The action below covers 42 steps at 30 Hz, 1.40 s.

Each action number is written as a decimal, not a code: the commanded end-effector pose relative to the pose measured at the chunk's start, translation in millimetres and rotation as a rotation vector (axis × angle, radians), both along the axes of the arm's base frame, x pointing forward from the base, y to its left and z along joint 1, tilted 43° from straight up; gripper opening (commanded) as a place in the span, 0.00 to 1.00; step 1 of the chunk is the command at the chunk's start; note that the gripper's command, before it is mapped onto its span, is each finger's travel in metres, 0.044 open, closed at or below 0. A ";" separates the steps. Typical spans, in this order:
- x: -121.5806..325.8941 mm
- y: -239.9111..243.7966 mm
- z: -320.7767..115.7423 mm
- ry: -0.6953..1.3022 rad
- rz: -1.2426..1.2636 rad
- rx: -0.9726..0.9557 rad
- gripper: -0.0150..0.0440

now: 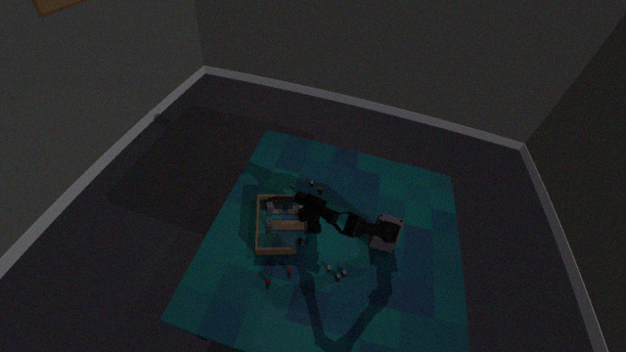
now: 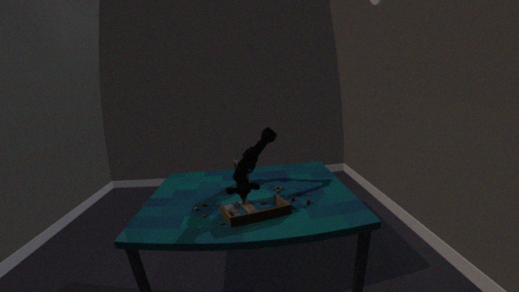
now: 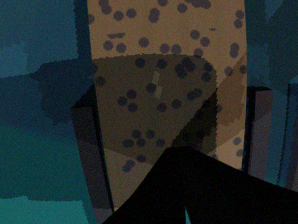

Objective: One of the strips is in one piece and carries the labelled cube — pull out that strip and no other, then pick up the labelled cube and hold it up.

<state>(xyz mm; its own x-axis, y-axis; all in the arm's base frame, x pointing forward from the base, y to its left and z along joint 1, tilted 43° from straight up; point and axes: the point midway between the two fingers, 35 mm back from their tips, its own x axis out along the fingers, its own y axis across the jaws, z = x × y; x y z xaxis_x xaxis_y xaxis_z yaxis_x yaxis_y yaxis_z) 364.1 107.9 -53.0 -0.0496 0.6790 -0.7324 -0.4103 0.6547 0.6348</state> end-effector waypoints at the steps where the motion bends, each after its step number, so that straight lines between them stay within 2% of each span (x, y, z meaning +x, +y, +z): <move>1: 0.3 0.2 -0.2 0.004 -0.005 0.003 0.25; 42: 2.3 1.7 -3.9 0.003 -0.005 0.003 0.25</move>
